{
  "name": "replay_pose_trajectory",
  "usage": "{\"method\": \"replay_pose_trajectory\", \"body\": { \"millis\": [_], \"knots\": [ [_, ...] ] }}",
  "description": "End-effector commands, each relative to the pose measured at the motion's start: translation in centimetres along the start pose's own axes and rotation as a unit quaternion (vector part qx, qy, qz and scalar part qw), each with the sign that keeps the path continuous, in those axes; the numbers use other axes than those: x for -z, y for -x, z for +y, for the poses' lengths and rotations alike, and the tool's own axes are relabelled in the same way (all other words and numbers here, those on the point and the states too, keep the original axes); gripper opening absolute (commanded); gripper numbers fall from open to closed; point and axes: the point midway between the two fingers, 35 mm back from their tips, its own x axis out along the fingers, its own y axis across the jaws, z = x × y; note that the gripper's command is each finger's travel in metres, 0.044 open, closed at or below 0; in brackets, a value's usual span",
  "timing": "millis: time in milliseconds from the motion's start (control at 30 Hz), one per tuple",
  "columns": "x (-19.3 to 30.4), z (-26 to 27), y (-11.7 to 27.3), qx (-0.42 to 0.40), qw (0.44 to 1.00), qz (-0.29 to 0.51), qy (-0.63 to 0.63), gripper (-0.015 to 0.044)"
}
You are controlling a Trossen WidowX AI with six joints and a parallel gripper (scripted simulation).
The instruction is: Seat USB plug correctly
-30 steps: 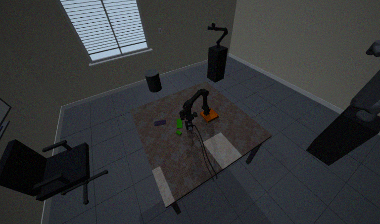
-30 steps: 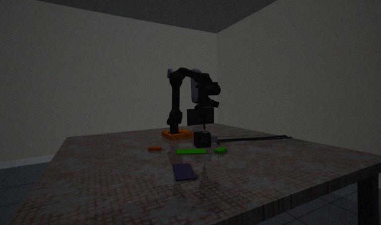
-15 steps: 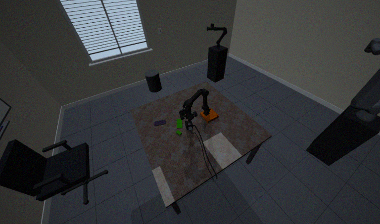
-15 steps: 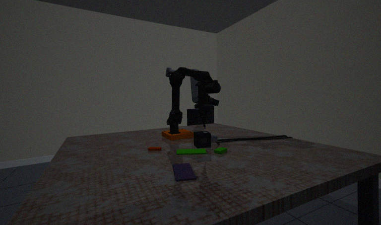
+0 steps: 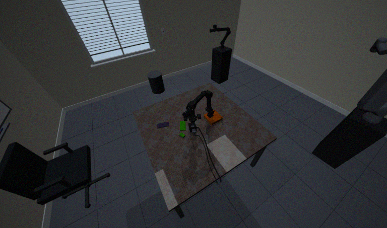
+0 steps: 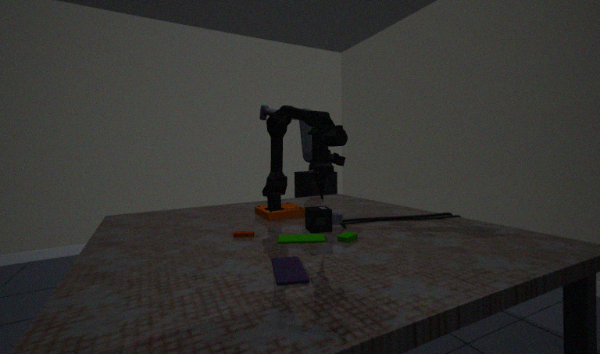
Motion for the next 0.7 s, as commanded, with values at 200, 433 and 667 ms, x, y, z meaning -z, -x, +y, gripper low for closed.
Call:
{"method": "replay_pose_trajectory", "body": {
  "millis": [200,433,667],
  "knots": [
    [0.0,0.01,-0.04,0.0,0.991,0.0,-0.133,0.0],
    [0.0,0.01,-0.04,0.0,0.975,0.0,-0.223,0.0],
    [0.0,0.01,-0.04,0.0,0.95,0.0,-0.312,0.0]
  ]
}}
